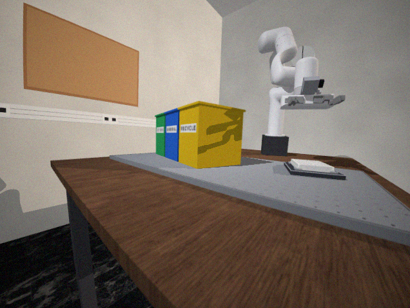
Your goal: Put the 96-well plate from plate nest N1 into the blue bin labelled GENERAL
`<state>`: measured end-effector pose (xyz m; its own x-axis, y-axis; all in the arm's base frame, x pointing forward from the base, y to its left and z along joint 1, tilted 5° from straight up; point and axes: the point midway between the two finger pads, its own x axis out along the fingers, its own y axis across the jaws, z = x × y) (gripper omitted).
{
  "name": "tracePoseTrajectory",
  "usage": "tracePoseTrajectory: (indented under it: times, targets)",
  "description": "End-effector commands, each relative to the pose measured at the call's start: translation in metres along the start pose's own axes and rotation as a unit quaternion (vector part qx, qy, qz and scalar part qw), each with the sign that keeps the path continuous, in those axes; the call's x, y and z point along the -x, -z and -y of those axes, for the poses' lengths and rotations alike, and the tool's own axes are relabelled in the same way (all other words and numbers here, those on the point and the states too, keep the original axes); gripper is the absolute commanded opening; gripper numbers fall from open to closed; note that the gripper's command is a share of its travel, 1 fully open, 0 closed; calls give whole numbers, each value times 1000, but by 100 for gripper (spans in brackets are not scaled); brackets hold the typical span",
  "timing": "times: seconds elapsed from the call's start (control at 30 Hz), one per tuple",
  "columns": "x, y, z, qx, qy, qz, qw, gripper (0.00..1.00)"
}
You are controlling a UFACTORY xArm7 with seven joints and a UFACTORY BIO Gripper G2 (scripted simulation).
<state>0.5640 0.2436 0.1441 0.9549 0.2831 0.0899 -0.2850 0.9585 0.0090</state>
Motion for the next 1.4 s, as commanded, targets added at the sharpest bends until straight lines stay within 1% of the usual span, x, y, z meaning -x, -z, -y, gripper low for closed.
tracePoseTrajectory:
  times: [0.0,0.4,0.47,0.97,1.03,1.37]
  targets:
    - [-2,2,0,0,0,3,1000,37]
    - [-2,22,0,0,0,3,1000,37]
    - [-2,22,0,0,0,3,1000,37]
    - [-2,48,0,0,0,3,1000,37]
    - [-2,48,0,0,0,3,1000,37]
    - [-2,64,0,0,0,3,1000,37]
